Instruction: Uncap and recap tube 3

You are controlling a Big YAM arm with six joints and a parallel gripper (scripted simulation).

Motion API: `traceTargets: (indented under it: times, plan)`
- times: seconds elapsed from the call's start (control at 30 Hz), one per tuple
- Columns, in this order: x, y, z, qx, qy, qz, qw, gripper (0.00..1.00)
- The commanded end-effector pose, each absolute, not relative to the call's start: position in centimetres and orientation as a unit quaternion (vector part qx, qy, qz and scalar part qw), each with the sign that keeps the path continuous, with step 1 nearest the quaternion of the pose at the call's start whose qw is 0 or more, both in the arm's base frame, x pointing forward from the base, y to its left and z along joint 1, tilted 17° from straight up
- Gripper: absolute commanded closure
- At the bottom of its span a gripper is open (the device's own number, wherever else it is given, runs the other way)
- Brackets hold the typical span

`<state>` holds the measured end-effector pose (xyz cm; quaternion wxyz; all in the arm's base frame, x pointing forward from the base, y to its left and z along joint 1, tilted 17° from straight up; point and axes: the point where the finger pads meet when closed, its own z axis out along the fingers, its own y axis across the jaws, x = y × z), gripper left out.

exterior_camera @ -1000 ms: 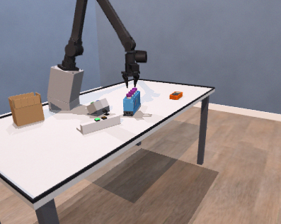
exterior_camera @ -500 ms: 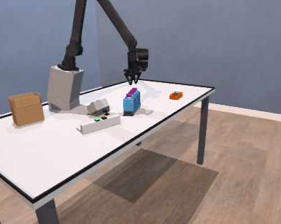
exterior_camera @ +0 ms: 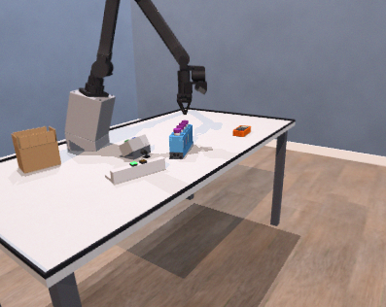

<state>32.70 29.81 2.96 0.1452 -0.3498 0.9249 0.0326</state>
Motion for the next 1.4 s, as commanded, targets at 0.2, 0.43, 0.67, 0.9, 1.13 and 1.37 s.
traceTargets:
  times: [0.2,0.43,0.67,0.9,1.13,1.37]
  plan:
    - [33.5,29.5,3.5,-0.467,0.872,0.015,0.149,0.51]
    - [33.3,29.2,1.7,-0.467,0.872,0.013,0.144,0.51]
    - [33.7,29.4,0.3,-0.467,0.872,0.014,0.145,0.51]
    - [34.3,29.8,-0.8,-0.465,0.873,0.015,0.148,0.51]
    - [34.3,29.9,-0.8,-0.465,0.873,0.014,0.147,0.51]
    - [34.6,30.1,-0.8,-0.465,0.872,0.016,0.153,0.51]
